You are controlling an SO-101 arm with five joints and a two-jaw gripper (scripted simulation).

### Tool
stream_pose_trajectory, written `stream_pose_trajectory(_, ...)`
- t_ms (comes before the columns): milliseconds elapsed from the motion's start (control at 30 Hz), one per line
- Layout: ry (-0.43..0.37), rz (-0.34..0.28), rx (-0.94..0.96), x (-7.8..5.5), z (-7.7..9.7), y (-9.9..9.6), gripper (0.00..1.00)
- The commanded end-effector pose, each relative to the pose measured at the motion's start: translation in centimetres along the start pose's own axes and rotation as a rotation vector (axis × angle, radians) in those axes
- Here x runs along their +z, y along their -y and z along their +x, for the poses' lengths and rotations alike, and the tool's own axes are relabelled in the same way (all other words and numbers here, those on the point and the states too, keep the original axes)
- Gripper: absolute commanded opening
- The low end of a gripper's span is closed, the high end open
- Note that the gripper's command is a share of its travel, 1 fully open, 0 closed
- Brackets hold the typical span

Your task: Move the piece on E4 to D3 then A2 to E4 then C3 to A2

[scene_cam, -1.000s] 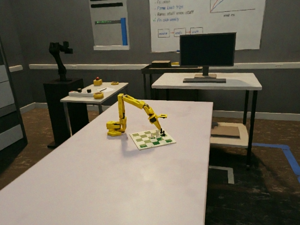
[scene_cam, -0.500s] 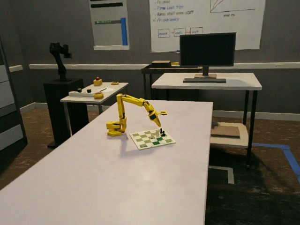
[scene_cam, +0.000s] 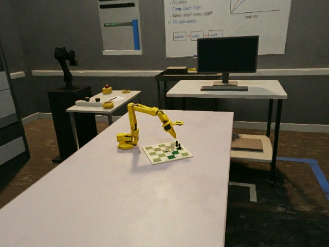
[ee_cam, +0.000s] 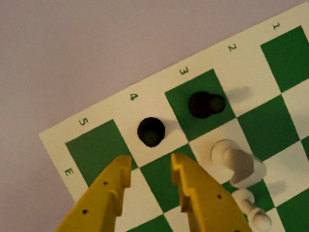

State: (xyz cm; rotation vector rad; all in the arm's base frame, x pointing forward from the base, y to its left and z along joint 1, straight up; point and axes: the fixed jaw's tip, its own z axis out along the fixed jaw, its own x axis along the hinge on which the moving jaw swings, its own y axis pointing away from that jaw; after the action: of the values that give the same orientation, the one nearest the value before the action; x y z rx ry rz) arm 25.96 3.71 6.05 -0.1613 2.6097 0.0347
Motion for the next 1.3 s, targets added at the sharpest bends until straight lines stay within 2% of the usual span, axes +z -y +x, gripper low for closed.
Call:
stream_pose_trajectory(0, 0.024, 0.016, 0.039, -0.8, -0.2, 0.9, 0.09)
stream_pose_trajectory(233, 0.021, 0.118, 0.210, -2.4, 2.0, 5.5, 0.09)
stream_pose_trajectory(300, 0.021, 0.118, 0.210, -2.4, 2.0, 5.5, 0.09)
stream_pose_trajectory(400, 0.020, 0.145, 0.255, -2.9, 2.7, 6.5, 0.09)
stream_pose_trajectory(1267, 0.019, 0.157, 0.274, -2.7, 3.8, 6.8, 0.09)
